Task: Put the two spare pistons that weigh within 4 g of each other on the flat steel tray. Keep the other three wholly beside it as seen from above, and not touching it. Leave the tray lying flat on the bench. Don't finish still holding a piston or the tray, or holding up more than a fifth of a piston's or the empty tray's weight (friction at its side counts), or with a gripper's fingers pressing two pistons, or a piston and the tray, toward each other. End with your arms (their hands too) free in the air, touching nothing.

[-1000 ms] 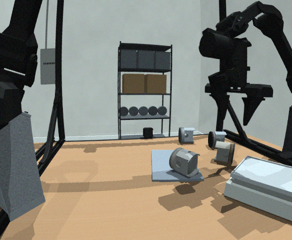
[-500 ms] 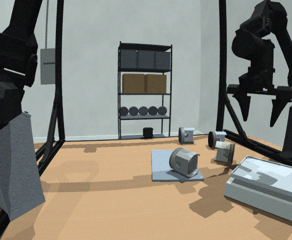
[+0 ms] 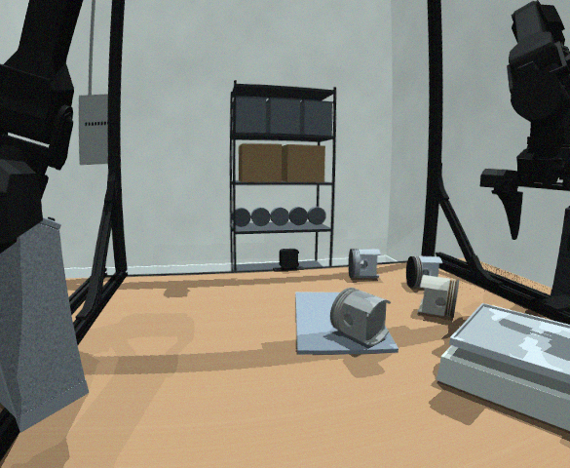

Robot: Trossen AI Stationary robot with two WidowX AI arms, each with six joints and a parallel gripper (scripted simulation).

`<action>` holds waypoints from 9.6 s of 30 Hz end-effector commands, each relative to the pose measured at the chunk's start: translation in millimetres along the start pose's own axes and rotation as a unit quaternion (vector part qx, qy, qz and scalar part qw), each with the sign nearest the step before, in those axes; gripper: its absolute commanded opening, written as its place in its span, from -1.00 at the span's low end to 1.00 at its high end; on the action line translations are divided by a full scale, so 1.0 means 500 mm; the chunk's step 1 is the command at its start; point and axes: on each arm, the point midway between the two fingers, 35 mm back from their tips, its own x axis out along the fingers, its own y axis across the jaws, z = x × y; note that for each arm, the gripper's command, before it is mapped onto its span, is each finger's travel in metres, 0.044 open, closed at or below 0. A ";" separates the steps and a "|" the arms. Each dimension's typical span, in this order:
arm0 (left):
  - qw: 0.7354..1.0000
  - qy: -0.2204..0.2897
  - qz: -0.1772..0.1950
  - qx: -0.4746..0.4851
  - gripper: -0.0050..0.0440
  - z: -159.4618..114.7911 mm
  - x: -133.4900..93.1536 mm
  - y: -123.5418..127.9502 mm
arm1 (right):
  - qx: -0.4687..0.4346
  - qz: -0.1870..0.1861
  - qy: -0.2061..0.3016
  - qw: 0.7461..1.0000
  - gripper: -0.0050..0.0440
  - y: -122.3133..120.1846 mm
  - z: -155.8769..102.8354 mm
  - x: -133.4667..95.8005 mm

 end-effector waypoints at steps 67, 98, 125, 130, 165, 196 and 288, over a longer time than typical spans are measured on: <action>0.879 -0.004 0.000 0.477 0.75 -0.222 0.013 -0.430 | 0.000 0.001 0.000 1.000 1.00 0.000 0.000 0.000; 0.908 0.024 0.032 0.417 0.75 -0.269 0.014 -0.622 | 0.000 0.001 0.000 1.000 1.00 0.000 0.000 0.000; 0.950 0.082 0.098 0.286 0.75 -0.269 0.045 -0.622 | 0.000 0.001 0.000 1.000 1.00 0.000 0.000 0.000; 0.950 0.082 0.098 0.286 0.75 -0.269 0.062 -0.622 | 0.000 0.001 0.000 1.000 1.00 0.000 0.000 0.000; 0.950 0.082 0.098 0.286 0.75 -0.269 0.165 -0.622 | 0.000 0.001 0.000 1.000 1.00 0.000 0.000 0.000; 0.948 0.083 0.098 0.292 0.75 -0.277 0.244 -0.604 | 0.000 0.001 0.000 1.000 1.00 0.000 0.000 0.000; 0.947 0.084 0.099 0.295 -0.15 -0.285 0.193 -0.587 | 0.000 0.001 0.000 1.000 1.00 0.000 0.000 0.000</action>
